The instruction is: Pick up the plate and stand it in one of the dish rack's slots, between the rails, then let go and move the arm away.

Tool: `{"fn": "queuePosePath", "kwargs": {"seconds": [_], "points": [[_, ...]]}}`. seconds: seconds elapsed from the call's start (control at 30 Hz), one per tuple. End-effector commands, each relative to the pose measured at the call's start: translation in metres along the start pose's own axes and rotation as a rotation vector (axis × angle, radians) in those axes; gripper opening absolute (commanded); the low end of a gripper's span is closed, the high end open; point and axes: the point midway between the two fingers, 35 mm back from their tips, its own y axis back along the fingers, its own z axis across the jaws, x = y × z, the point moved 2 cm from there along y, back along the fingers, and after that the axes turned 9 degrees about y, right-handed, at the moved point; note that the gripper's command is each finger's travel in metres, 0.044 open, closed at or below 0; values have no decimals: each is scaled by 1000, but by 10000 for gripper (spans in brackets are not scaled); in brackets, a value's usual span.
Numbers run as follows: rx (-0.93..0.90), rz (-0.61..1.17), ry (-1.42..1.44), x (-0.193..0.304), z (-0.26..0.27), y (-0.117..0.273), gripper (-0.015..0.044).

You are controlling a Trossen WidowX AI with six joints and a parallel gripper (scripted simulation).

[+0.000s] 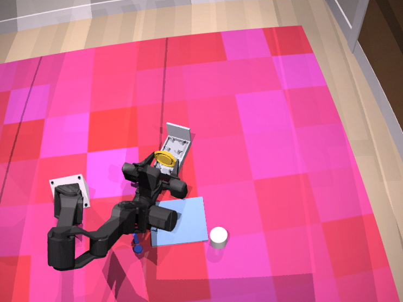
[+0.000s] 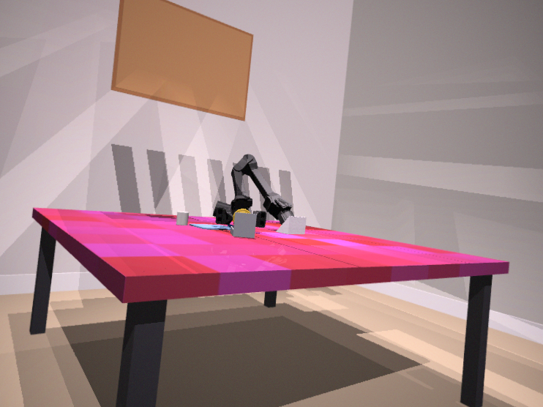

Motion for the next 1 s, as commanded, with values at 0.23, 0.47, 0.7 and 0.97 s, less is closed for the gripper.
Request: {"fn": "queuePosePath", "kwargs": {"seconds": [0.23,0.47,0.7,0.97], "points": [[0,0,0,0,0,0,394],[-6,3,2,-7,-3,-1,400],[-24,4,5,-96,-21,-4,400],[-28,9,-16,-116,-24,-6,400]]}}
